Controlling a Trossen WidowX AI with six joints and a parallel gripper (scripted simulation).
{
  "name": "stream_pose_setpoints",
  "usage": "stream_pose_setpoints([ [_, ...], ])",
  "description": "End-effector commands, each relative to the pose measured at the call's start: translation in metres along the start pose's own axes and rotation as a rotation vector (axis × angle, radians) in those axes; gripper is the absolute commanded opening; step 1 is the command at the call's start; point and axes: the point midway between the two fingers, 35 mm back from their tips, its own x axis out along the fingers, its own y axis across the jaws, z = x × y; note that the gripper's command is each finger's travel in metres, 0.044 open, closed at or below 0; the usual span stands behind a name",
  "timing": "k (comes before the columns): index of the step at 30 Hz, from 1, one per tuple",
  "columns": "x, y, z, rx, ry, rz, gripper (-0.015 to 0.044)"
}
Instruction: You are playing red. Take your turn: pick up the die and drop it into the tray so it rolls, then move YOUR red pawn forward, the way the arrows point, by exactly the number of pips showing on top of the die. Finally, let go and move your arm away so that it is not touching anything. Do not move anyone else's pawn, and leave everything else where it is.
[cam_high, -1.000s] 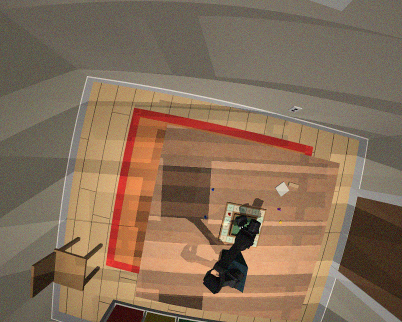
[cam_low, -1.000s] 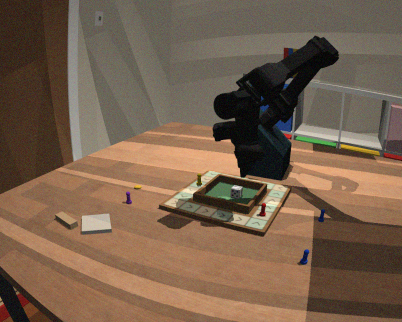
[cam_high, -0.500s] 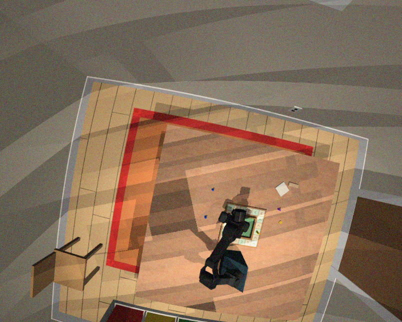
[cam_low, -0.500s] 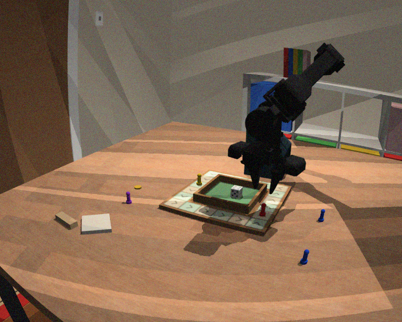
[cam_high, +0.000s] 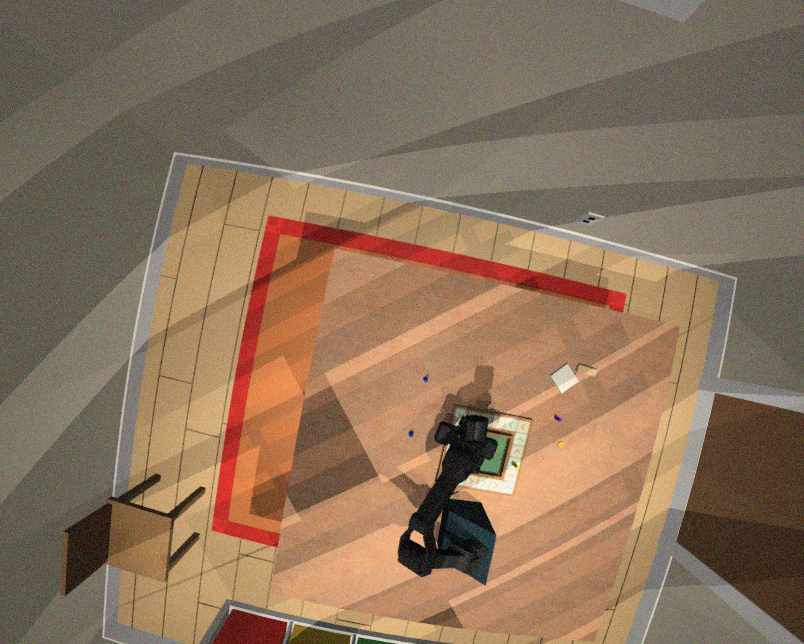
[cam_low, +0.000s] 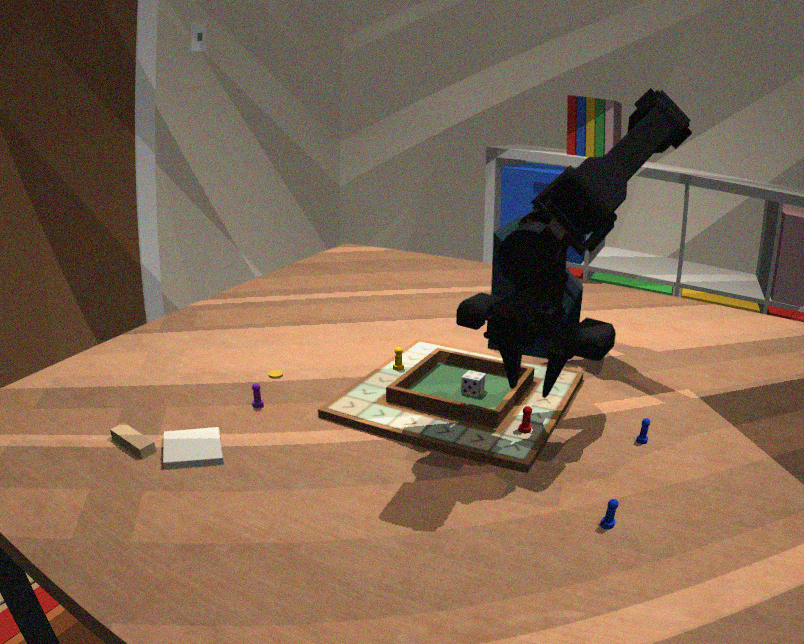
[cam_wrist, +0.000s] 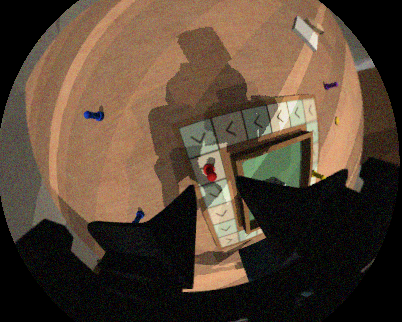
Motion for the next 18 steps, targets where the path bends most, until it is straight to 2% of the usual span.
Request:
stream_pose_setpoints([
  [1,0.007,-0.001,-0.002,0.009,0.005,0.003,0.0200],
  [18,0.035,0.000,-0.002,0.009,0.005,0.003,0.0200],
])
